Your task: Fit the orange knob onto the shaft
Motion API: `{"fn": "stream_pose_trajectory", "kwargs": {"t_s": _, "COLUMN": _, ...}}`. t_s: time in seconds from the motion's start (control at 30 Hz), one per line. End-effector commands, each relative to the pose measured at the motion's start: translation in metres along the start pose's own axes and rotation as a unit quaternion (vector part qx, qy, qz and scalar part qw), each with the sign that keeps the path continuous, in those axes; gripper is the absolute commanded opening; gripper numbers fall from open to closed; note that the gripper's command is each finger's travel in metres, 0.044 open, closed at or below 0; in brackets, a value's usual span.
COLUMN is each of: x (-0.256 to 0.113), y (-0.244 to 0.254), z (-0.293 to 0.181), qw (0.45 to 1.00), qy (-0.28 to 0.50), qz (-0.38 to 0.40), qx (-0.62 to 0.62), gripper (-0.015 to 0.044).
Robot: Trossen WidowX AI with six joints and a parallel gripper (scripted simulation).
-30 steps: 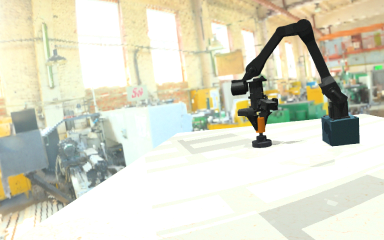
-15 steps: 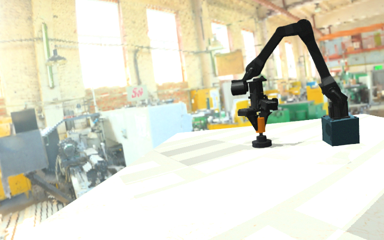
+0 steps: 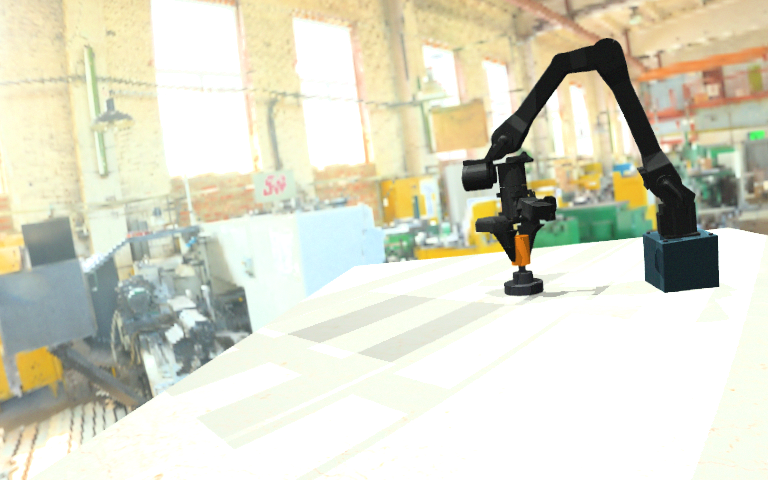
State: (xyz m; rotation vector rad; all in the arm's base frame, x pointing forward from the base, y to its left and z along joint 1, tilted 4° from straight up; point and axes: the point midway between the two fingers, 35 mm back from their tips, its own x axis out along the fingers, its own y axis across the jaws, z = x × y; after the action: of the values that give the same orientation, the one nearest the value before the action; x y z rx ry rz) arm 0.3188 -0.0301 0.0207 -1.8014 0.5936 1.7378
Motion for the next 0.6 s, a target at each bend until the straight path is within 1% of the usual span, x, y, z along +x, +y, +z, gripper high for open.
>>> {"fn": "stream_pose_trajectory", "kwargs": {"t_s": 0.0, "x": 0.0003, "y": -0.0002, "z": -0.0005, "qw": 1.0, "qy": 0.001, "qz": 0.0, "qx": -0.002, "gripper": 0.0}}
{"fn": "stream_pose_trajectory", "kwargs": {"t_s": 0.2, "x": -0.0061, "y": 0.0018, "z": 0.0018, "qw": 1.0, "qy": 0.001, "qz": 0.0, "qx": 0.006, "gripper": 0.0}}
{"fn": "stream_pose_trajectory", "kwargs": {"t_s": 0.33, "x": -0.0069, "y": 0.0016, "z": 0.0015, "qw": 1.0, "qy": 0.001, "qz": 0.0, "qx": -0.021, "gripper": 0.0}}
{"fn": "stream_pose_trajectory", "kwargs": {"t_s": 0.57, "x": -0.0051, "y": 0.0, "z": -0.0002, "qw": 1.0, "qy": 0.001, "qz": 0.0, "qx": -0.021, "gripper": 0.0}}
